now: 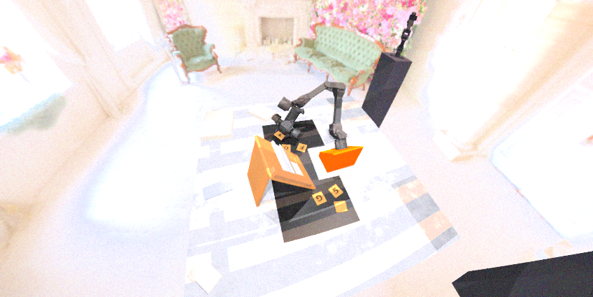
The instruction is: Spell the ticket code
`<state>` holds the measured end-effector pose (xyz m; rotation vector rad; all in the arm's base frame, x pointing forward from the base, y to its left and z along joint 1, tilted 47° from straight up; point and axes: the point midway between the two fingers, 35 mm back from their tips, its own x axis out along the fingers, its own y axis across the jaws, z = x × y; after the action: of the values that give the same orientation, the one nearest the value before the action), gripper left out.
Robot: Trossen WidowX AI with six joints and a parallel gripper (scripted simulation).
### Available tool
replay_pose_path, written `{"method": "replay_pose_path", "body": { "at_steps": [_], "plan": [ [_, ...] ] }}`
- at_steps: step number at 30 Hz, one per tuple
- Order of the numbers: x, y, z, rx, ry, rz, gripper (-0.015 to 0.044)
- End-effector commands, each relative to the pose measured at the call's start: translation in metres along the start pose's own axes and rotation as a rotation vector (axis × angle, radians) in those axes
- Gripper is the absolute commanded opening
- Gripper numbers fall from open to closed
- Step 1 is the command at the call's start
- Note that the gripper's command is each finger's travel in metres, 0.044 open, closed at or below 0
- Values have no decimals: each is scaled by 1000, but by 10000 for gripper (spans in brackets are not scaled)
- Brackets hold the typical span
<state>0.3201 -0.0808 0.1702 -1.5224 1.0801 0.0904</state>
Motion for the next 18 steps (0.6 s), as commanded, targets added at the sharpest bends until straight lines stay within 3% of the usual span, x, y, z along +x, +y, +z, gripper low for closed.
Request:
{"method": "replay_pose_path", "body": {
  "at_steps": [1,18],
  "plan": [
    [-4,-7,14,131,-51,-35,0],
    [-26,-33,66,659,-290,-108,0]
  ]
}}
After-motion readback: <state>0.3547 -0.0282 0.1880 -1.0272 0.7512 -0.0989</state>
